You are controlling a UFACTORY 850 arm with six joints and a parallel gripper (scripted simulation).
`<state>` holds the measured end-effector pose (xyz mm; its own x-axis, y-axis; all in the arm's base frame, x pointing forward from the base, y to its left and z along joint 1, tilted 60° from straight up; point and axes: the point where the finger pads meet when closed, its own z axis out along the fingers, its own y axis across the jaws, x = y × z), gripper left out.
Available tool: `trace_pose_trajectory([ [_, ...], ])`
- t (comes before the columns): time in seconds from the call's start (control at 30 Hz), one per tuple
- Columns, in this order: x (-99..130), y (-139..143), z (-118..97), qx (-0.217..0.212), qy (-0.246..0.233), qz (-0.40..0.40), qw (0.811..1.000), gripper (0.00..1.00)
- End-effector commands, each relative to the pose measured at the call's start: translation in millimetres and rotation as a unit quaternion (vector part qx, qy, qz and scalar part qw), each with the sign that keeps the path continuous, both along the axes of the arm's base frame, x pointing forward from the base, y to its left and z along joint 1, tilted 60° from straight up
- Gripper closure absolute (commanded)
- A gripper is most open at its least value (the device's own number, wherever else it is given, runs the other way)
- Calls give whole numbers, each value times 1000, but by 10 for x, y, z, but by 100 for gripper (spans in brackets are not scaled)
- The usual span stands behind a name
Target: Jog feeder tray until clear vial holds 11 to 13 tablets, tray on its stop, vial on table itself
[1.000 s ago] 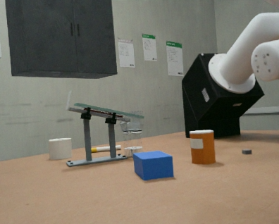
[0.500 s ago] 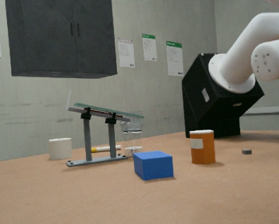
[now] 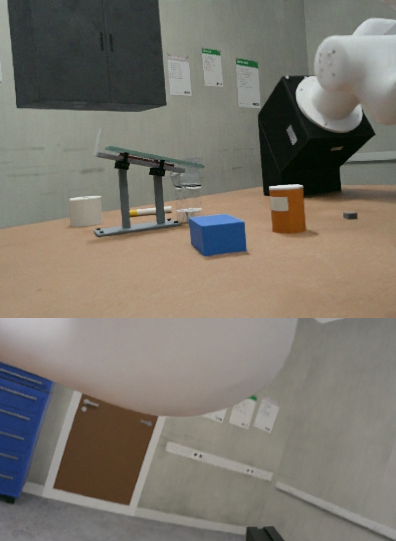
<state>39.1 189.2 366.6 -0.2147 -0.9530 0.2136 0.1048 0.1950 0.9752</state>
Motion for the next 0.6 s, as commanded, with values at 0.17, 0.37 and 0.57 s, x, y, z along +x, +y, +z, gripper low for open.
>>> trace_pose_trajectory([
  [0.17, 843, -440, -314, -25, -36, -92, 995, 100],
  [0.37, 1326, -674, -496, -43, -62, -158, 985, 100],
  [0.57, 1818, -902, -683, -68, -95, -244, 963, 100],
])
